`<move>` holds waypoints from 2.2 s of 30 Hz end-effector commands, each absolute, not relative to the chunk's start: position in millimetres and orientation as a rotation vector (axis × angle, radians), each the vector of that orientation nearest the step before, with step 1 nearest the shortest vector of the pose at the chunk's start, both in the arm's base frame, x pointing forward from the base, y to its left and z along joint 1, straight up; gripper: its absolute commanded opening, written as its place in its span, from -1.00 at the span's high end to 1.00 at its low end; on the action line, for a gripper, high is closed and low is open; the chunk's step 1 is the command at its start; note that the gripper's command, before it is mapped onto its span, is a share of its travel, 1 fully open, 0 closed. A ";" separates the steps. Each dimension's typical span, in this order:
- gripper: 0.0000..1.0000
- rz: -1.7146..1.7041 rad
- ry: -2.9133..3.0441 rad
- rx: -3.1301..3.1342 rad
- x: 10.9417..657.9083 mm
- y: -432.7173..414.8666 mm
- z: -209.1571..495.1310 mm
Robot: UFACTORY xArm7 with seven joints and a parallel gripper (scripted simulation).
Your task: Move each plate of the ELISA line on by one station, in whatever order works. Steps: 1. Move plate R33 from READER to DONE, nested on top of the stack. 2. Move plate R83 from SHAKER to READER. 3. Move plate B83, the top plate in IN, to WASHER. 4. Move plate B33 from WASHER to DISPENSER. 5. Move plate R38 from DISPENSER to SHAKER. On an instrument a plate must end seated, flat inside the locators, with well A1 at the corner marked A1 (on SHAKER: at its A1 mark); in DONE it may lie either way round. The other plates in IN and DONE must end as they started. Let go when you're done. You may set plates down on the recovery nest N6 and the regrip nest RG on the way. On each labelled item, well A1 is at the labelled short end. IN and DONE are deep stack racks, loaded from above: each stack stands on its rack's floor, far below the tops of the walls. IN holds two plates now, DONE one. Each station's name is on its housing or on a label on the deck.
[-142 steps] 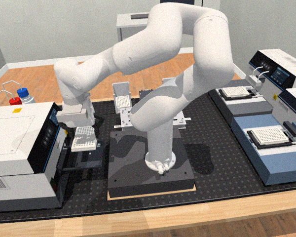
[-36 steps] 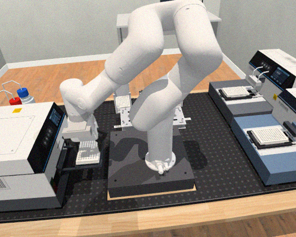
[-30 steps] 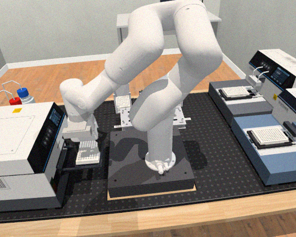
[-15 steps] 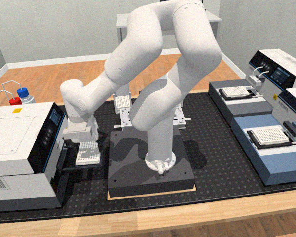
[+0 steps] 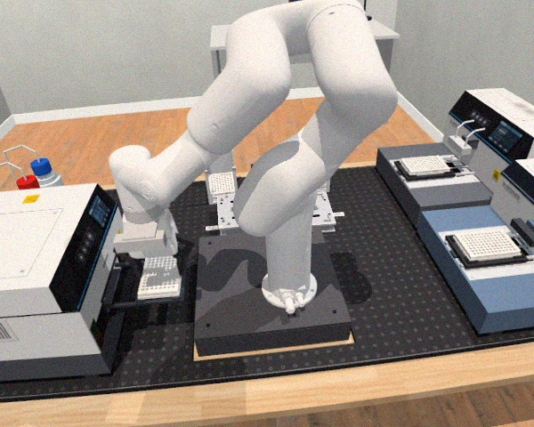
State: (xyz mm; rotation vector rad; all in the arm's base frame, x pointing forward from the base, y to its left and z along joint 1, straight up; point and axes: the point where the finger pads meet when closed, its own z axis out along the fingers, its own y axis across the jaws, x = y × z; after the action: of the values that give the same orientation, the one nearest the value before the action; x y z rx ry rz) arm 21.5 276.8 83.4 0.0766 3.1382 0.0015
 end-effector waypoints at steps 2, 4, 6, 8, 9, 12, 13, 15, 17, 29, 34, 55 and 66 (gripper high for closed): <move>1.00 0.006 3.138 0.076 21.5 278.0 82.5; 1.00 0.006 3.138 0.076 21.5 278.0 82.1; 1.00 0.006 3.138 0.076 21.5 278.0 81.8; 1.00 0.006 3.138 0.076 21.5 278.0 81.1; 1.00 0.006 3.138 0.076 21.5 278.0 81.1; 1.00 0.006 3.138 0.076 21.5 278.0 81.2; 1.00 0.006 3.138 0.076 21.5 278.0 81.1; 1.00 0.006 3.138 0.076 21.5 278.0 81.1; 1.00 0.006 3.138 0.076 21.5 278.0 81.2; -1.00 0.006 3.138 0.076 21.5 278.0 81.2; -1.00 0.006 3.138 0.076 21.5 278.0 81.2; -1.00 0.006 3.138 0.076 21.4 277.9 103.8; -1.00 0.006 3.138 0.076 21.4 277.8 117.2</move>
State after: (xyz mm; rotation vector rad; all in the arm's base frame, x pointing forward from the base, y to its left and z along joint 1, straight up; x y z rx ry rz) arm 21.4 276.9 111.6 0.0766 3.1382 0.0017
